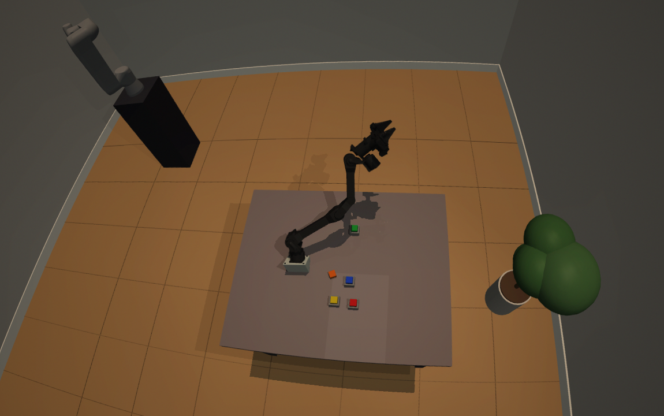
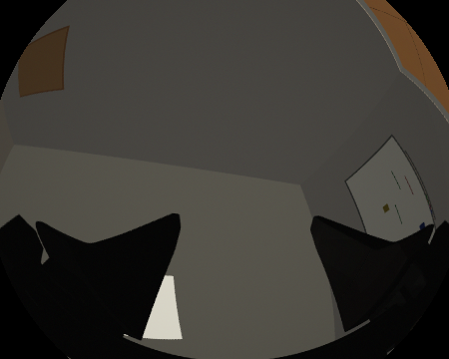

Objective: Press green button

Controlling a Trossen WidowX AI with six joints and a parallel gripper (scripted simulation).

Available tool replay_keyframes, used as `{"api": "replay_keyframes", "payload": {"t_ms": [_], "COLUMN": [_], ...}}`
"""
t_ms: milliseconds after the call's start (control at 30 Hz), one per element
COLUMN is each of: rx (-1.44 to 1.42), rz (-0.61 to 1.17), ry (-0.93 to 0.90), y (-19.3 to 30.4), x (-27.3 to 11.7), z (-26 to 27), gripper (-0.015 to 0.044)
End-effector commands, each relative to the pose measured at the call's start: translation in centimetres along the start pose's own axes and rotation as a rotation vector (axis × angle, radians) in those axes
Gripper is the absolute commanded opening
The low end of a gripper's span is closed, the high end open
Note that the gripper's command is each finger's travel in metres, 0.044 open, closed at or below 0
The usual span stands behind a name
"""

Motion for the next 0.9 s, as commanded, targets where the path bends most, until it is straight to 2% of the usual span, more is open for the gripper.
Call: {"api": "replay_keyframes", "payload": {"t_ms": [0,100,300,500,667,867], "rx": [0.007,0.113,0.243,0.469,0.709,1.037], "rz": [0.007,0.110,0.223,0.388,0.528,0.693], "ry": [0.010,0.138,0.259,0.397,0.472,0.488], "y": [0.2,3.9,8.5,16.0,22.8,30.3], "x": [-0.1,-2.4,-5.5,-11.0,-15.9,-20.9], "z": [-0.5,-6.4,-11.3,-15.8,-16.6,-13.2], "gripper": [0.0400,0.0400,0.0400,0.0400,0.0400,0.0400]}}
Point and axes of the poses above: the point midway between the two fingers, 35 mm back from their tips, its own x axis out along the fingers, its own z axis across the jaws, y = z × x, the point moved 2 cm from there along -x, back along the fingers, and after that the axes turned 14 degrees about x, right-handed, at the moved point
